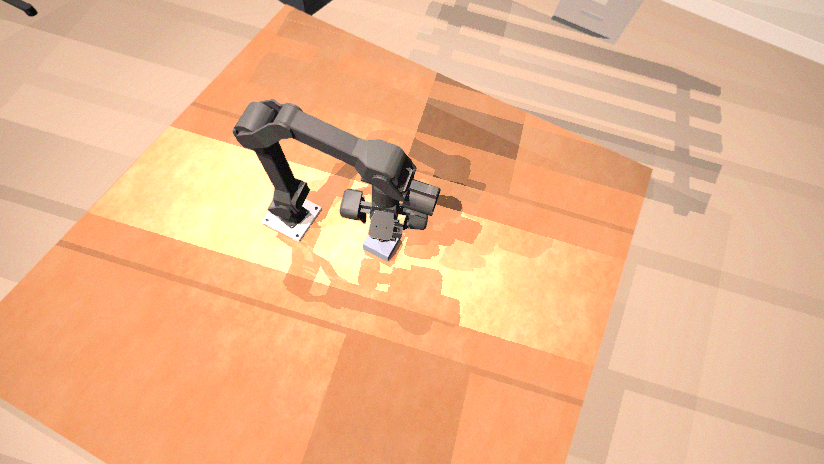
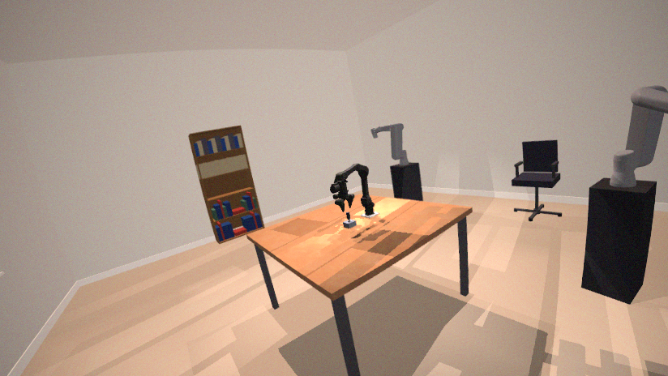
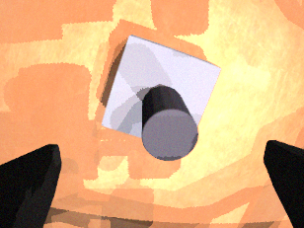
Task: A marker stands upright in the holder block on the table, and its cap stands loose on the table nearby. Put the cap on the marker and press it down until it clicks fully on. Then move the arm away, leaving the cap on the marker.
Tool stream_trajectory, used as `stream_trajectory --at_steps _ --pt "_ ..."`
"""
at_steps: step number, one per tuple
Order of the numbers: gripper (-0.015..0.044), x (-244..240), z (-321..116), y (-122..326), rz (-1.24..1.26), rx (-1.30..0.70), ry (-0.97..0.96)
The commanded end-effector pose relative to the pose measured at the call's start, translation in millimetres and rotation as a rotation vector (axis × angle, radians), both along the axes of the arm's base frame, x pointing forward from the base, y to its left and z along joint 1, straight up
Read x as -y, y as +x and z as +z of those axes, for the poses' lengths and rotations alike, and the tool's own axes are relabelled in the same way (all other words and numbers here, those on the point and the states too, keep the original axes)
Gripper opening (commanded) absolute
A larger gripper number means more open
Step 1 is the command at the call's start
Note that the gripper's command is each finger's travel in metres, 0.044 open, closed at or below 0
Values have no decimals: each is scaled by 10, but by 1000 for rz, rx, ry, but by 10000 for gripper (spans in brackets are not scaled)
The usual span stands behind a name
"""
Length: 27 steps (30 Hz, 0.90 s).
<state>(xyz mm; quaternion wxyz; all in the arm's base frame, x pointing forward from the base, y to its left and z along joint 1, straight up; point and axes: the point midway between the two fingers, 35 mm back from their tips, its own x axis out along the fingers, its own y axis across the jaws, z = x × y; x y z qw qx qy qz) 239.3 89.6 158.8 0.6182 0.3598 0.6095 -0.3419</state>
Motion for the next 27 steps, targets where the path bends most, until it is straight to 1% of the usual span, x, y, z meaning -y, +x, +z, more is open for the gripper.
stream_trajectory --at_steps 1,4,6,7,18,19,21,27 --pt "440 16 199 -38 2 1 1" --pt "440 16 199 -38 2 1 1" --pt "387 16 195 -38 63 2 -1" --pt "361 15 189 -38 140 3 -3" --pt "72 9 110 -40 1178 20 -27" --pt "46 9 106 -40 1225 21 -28" --pt "0 9 105 -40 1240 21 -28" --pt "0 9 105 -40 1240 21 -28"
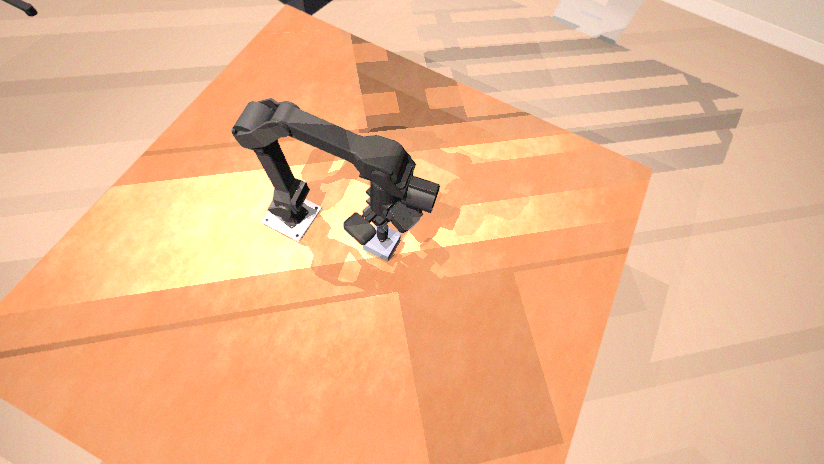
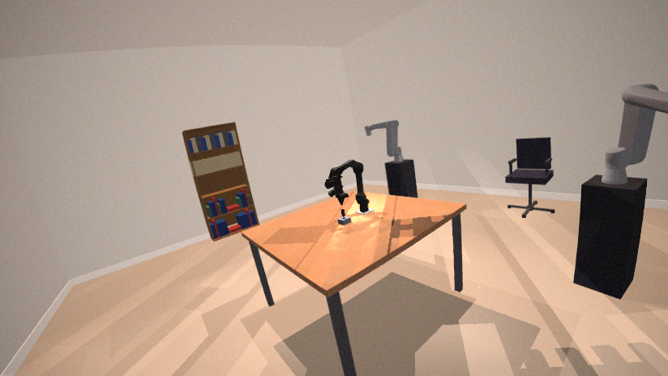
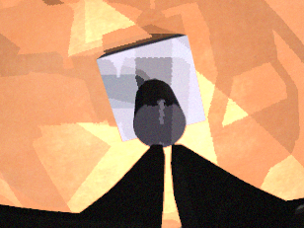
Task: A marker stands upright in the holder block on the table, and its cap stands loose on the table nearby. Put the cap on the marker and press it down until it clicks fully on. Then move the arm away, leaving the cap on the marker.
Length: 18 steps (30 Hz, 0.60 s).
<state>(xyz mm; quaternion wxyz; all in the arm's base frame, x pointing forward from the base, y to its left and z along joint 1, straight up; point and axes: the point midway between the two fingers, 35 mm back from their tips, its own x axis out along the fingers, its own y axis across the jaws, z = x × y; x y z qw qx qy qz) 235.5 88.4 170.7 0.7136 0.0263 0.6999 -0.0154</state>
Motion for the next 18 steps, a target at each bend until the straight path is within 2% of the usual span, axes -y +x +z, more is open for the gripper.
stream_trajectory --at_steps 1,18 --pt "0 -3 -14 -2 261 8 -3" --pt "0 -5 -90 1 261 9 -3"
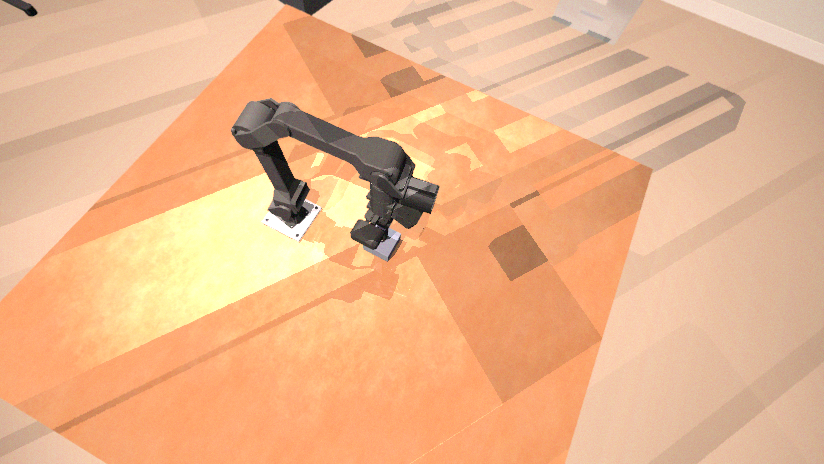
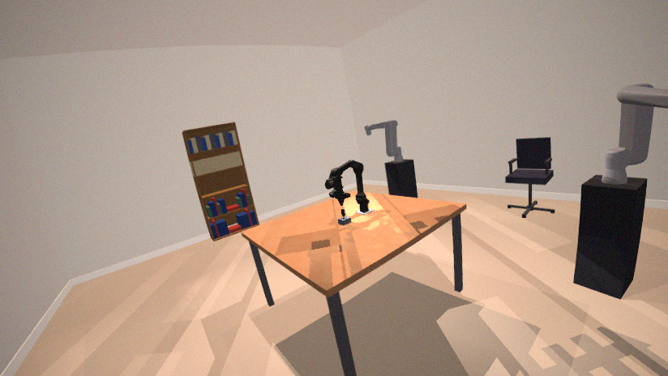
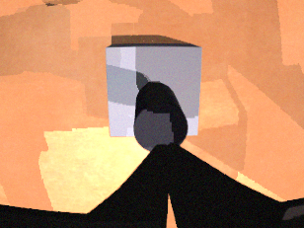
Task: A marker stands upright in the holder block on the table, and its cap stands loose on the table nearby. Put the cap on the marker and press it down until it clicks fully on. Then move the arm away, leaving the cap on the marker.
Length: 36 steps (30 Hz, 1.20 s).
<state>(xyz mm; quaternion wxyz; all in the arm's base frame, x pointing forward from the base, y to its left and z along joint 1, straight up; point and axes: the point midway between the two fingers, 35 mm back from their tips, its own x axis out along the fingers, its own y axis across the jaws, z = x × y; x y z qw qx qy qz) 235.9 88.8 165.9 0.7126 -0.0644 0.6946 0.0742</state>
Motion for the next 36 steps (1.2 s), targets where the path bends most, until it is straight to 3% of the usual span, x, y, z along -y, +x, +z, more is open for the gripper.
stream_trajectory --at_steps 1,24,31,36 --pt "0 -2 -55 -3 6 0 1" --pt "0 -10 -382 11 6 0 1" --pt "0 -8 -305 15 3 6 2" --pt "0 -10 185 28 2 18 7"
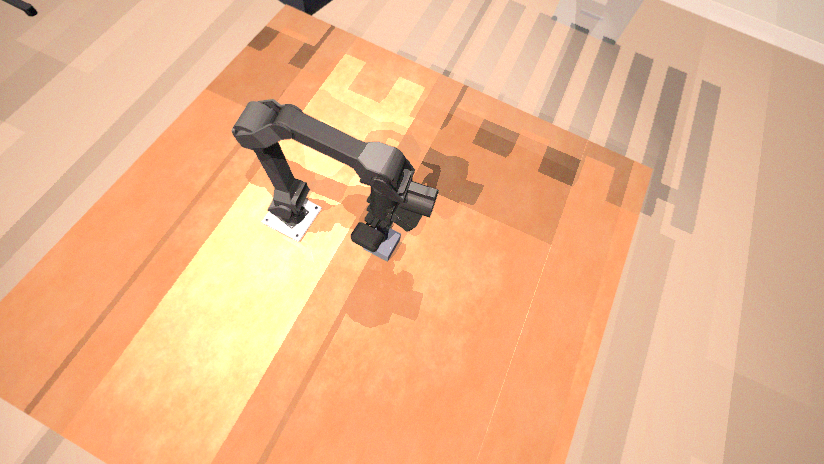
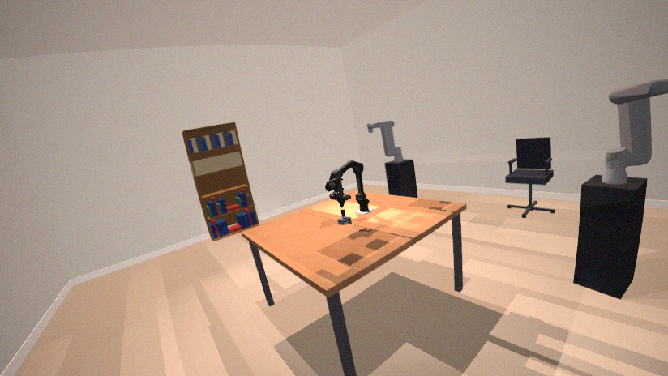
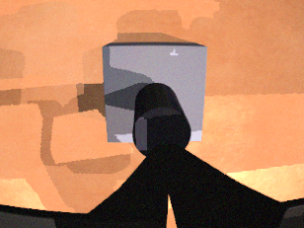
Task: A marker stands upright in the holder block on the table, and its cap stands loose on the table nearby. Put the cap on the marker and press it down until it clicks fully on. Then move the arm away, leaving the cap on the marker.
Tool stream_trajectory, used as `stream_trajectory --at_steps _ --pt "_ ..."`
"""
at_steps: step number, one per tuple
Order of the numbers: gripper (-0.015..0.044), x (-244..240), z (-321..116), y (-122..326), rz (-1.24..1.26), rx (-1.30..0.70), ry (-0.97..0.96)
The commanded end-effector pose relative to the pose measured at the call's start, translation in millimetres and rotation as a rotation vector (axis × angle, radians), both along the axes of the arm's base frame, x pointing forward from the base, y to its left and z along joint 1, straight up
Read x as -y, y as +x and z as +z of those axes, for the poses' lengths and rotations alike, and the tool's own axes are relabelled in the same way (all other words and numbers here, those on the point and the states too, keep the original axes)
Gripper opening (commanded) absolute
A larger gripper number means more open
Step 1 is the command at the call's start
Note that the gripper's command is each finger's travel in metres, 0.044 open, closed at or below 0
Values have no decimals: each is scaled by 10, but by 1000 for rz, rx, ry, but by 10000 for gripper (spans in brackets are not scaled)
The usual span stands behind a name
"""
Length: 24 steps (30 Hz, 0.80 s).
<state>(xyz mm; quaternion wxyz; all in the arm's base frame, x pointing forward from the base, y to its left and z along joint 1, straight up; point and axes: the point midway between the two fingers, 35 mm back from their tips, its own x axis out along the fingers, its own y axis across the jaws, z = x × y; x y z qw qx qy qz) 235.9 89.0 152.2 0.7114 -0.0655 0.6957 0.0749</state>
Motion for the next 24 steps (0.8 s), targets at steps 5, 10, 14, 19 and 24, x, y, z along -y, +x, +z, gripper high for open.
stream_trajectory --at_steps 5,10,14,19,24 --pt "0 15 704 -24 -1 31 11" --pt "26 15 704 -24 -1 31 11" --pt "131 15 704 -24 -1 31 11" --pt "262 15 704 -24 -1 31 11" --pt "394 15 704 -24 -1 31 11"
